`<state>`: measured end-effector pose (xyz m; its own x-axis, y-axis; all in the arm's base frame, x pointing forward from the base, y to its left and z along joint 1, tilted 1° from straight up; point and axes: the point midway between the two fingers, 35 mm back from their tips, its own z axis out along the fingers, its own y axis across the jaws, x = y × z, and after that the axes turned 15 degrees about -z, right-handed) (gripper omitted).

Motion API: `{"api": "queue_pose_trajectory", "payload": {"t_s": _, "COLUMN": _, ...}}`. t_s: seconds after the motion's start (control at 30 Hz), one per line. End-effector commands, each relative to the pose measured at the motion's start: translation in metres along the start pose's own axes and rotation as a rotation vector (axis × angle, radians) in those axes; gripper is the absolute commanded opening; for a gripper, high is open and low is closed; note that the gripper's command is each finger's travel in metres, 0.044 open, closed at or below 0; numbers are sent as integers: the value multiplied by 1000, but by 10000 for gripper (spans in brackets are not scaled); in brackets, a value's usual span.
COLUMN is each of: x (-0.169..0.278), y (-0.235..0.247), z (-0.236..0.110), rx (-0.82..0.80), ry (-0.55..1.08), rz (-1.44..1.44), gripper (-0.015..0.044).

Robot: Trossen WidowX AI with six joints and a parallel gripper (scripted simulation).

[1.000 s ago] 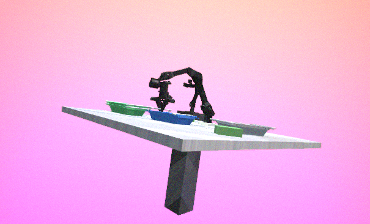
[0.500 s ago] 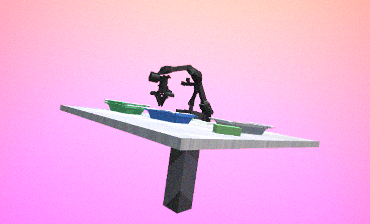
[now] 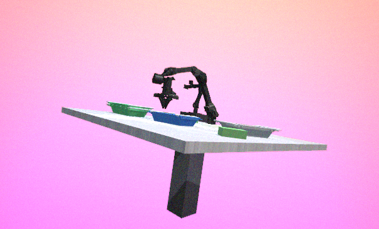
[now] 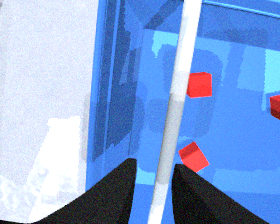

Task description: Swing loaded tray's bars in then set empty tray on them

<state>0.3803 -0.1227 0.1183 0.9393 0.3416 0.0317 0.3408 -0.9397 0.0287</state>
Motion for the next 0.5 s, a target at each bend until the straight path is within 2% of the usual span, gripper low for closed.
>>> {"api": "queue_pose_trajectory", "payload": {"t_s": 0.0, "x": 0, "y": 0, "z": 1, "rx": 0, "ry": 0, "rz": 0, "gripper": 81}}
{"api": "queue_pose_trajectory", "payload": {"t_s": 0.17, "x": 0, "y": 0, "z": 1, "rx": 0, "ry": 0, "rz": 0, "gripper": 81}}
{"api": "queue_pose_trajectory", "payload": {"t_s": 0.27, "x": 0, "y": 0, "z": 1, "rx": 0, "ry": 0, "rz": 0, "gripper": 2}}
{"api": "queue_pose_trajectory", "payload": {"t_s": 0.47, "x": 0, "y": 0, "z": 1, "rx": 0, "ry": 0, "rz": 0, "gripper": 0}}
